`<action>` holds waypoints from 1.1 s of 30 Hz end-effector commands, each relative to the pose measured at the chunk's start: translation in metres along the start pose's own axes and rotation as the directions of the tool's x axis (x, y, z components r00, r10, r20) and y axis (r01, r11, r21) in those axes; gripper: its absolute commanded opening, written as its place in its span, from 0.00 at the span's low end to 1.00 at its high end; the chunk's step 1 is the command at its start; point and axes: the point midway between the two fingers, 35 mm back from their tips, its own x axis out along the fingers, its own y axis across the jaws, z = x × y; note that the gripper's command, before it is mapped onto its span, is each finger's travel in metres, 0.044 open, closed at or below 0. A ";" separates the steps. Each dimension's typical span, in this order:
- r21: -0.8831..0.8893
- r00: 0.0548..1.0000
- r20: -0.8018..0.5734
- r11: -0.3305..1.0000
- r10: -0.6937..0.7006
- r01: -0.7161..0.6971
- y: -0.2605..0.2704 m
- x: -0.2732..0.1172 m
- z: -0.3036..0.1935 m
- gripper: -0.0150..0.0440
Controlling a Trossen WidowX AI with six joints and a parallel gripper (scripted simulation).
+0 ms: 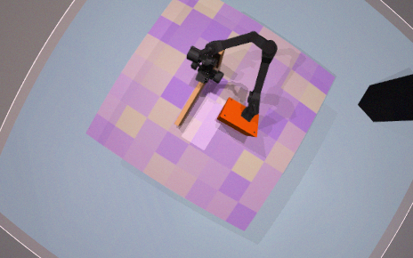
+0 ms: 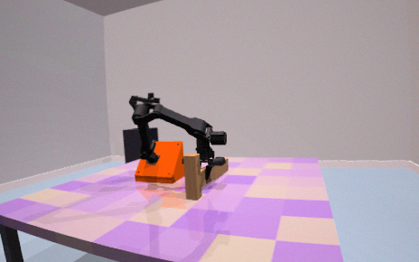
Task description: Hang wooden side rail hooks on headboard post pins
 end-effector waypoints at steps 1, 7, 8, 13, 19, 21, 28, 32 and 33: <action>0.002 1.000 -0.003 1.000 -0.016 0.016 -0.003 -0.005 -0.003 0.25; 0.002 1.000 -0.003 1.000 -0.016 0.016 -0.003 -0.005 -0.003 0.25; 0.002 1.000 -0.003 1.000 -0.016 0.016 -0.003 -0.005 -0.003 0.25; 0.002 1.000 -0.003 1.000 -0.016 0.016 -0.003 -0.005 -0.004 0.25; 0.002 1.000 -0.003 1.000 -0.016 0.016 -0.003 -0.005 -0.004 0.25; 0.002 1.000 -0.003 1.000 -0.016 0.016 -0.003 -0.004 -0.004 0.25; 0.002 1.000 -0.003 1.000 -0.016 0.016 -0.003 -0.003 -0.004 0.25; 0.002 1.000 -0.003 1.000 -0.016 0.016 -0.003 -0.002 -0.004 0.25; 0.002 1.000 -0.003 1.000 -0.016 0.016 -0.003 -0.002 -0.004 0.25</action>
